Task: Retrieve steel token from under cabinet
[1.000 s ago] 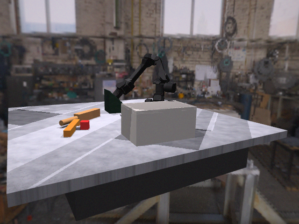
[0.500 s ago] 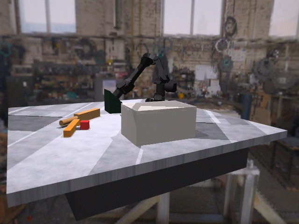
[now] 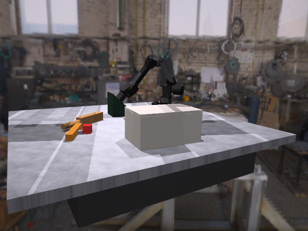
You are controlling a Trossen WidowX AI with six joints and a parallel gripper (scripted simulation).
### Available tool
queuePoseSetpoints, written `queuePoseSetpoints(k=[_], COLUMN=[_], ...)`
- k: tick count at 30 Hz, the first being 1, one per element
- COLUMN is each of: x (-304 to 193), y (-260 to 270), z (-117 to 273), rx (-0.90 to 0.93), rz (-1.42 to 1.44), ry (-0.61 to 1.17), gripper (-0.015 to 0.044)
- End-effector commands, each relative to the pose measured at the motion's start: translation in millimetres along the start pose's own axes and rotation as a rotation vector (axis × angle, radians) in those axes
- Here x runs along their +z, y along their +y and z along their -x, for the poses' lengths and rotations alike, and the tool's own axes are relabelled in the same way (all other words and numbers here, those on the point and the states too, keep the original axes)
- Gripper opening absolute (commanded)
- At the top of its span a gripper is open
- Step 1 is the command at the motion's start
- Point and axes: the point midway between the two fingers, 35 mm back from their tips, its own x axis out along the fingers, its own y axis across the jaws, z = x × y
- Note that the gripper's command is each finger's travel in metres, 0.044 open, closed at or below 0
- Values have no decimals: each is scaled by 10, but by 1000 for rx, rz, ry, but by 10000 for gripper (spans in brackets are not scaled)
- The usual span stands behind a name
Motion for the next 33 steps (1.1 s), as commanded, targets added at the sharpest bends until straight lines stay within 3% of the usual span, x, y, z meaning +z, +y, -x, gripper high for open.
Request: queuePoseSetpoints(k=[1, 33], x=[7, 427], y=[39, 36], z=[21, 18], rx=[8, 7], rz=[2, 3], ry=[1, -2], gripper=[0, 0])
